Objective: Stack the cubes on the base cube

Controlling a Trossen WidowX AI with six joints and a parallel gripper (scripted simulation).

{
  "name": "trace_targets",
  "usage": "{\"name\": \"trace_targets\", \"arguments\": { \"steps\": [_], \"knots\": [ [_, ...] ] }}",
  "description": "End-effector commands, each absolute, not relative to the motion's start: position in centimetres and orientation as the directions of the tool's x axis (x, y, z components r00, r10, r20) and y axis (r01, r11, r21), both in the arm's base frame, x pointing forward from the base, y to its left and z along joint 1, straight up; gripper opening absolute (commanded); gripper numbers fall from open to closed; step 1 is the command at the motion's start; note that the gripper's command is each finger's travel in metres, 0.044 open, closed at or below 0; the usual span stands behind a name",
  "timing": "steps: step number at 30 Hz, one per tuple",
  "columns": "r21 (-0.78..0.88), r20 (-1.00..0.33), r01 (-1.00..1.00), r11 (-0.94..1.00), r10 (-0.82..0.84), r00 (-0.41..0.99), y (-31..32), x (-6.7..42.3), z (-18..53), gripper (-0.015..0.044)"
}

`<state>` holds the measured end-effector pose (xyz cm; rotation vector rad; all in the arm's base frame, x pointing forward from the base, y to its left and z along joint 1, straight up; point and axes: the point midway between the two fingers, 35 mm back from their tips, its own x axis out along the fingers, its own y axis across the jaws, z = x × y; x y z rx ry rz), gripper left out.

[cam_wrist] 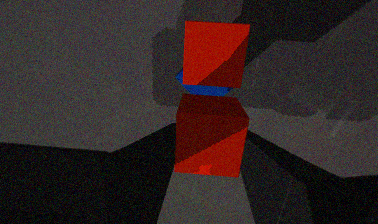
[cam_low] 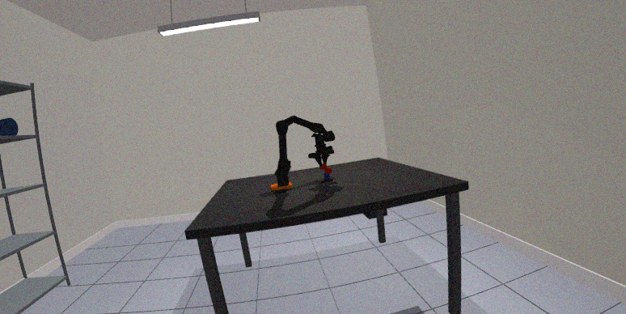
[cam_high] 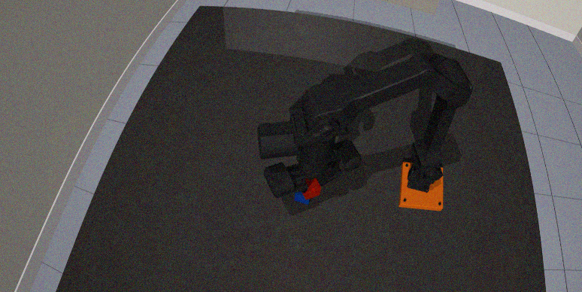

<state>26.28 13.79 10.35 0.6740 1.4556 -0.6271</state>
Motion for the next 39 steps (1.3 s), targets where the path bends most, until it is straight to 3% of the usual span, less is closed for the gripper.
{"name": "trace_targets", "arguments": {
  "steps": [1,32,36,39],
  "knots": [
    [0.028,-1.0,0.74,0.672,0.017,0.022,13.8,26.3,9.5,0.0105],
    [0.027,-1.0,0.729,0.684,0.013,0.025,13.9,26.3,7.8,0.0105],
    [0.027,-1.0,0.729,0.684,0.013,0.025,13.9,26.3,7.8,0.0205],
    [0.027,-1.0,0.729,0.684,0.013,0.025,13.9,26.3,7.8,0.0205]
  ]
}}
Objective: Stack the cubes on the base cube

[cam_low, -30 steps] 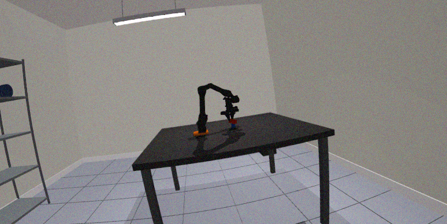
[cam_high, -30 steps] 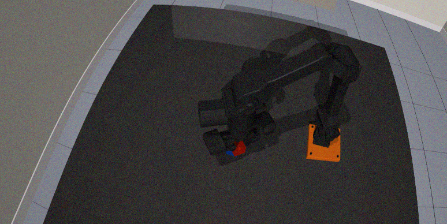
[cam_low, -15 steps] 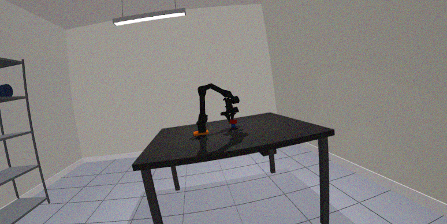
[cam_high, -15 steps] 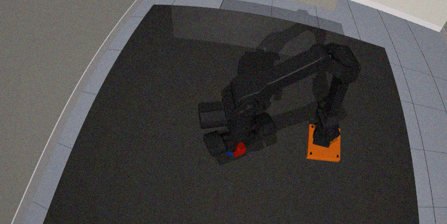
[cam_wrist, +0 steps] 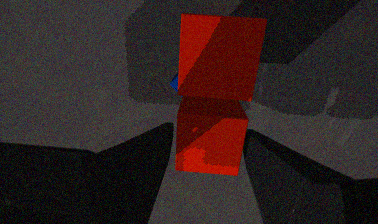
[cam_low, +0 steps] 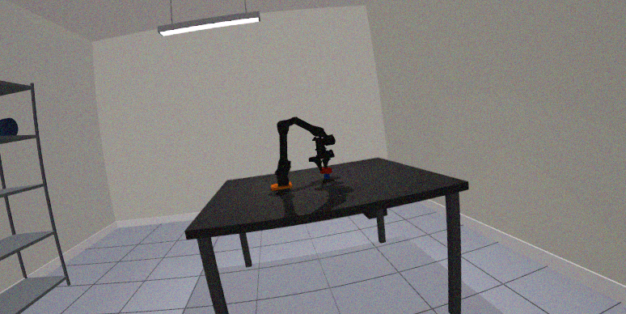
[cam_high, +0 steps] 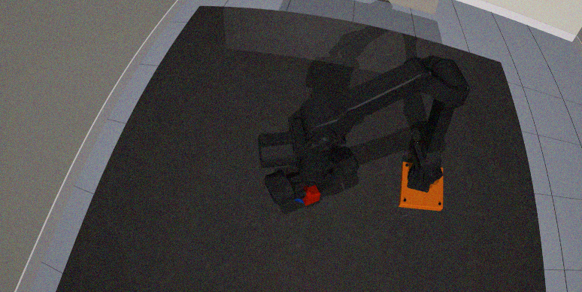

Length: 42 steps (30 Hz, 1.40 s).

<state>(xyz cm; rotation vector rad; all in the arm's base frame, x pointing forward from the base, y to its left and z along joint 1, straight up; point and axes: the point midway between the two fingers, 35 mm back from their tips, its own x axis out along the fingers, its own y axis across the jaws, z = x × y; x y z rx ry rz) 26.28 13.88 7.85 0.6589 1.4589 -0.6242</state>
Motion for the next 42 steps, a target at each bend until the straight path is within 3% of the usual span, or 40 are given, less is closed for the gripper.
{"name": "trace_targets", "arguments": {
  "steps": [1,42],
  "knots": [
    [0.027,-1.0,0.729,0.684,0.013,0.025,13.9,26.3,7.8,0.0205],
    [0.026,-1.0,0.733,0.68,0.014,0.022,13.8,26.1,14.2,0.0205]
  ]
}}
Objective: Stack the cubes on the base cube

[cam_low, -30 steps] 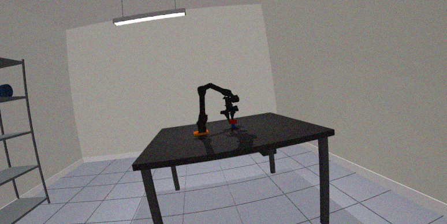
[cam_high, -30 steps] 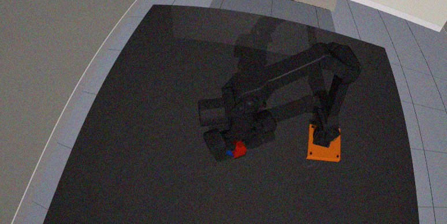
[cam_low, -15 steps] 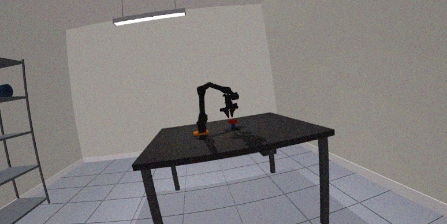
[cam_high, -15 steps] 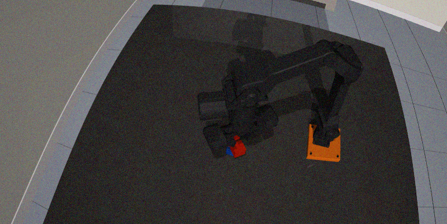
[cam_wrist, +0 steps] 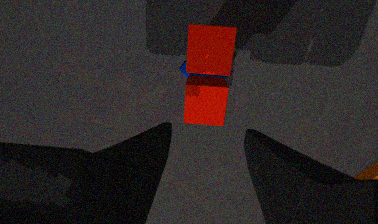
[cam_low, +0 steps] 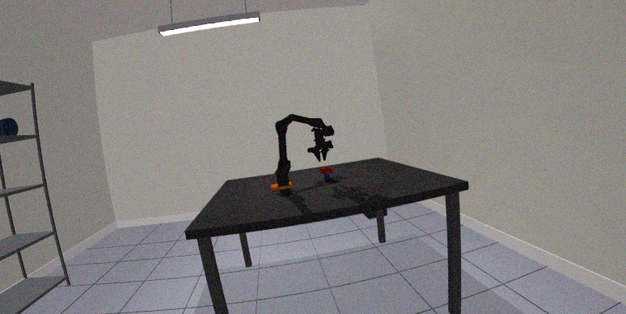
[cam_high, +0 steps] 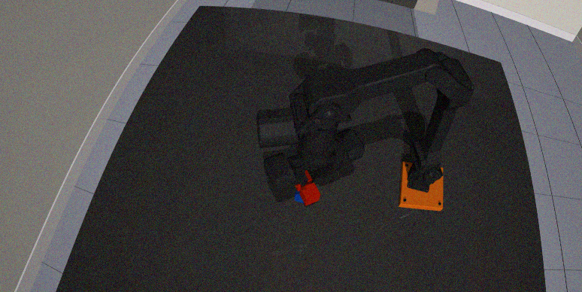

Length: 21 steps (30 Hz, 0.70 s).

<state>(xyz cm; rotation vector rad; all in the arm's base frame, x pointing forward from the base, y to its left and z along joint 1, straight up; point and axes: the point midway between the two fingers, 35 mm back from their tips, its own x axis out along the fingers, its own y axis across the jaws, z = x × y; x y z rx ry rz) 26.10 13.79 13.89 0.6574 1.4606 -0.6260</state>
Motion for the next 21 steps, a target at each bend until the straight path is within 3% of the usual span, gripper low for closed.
{"name": "trace_targets", "arguments": {
  "steps": [1,8,13,21],
  "knots": [
    [0.025,-1.0,0.733,0.68,0.014,0.021,13.8,26.1,14.3,0.0231],
    [0.023,-1.0,0.733,0.68,0.013,0.019,13.8,26.1,15.0,0.04],
    [0.02,-1.0,0.733,0.68,0.012,0.016,14.7,25.7,14.9,0.04],
    [0.021,-1.0,0.733,0.68,0.018,0.012,23.0,21.3,15.2,0.04]
  ]
}}
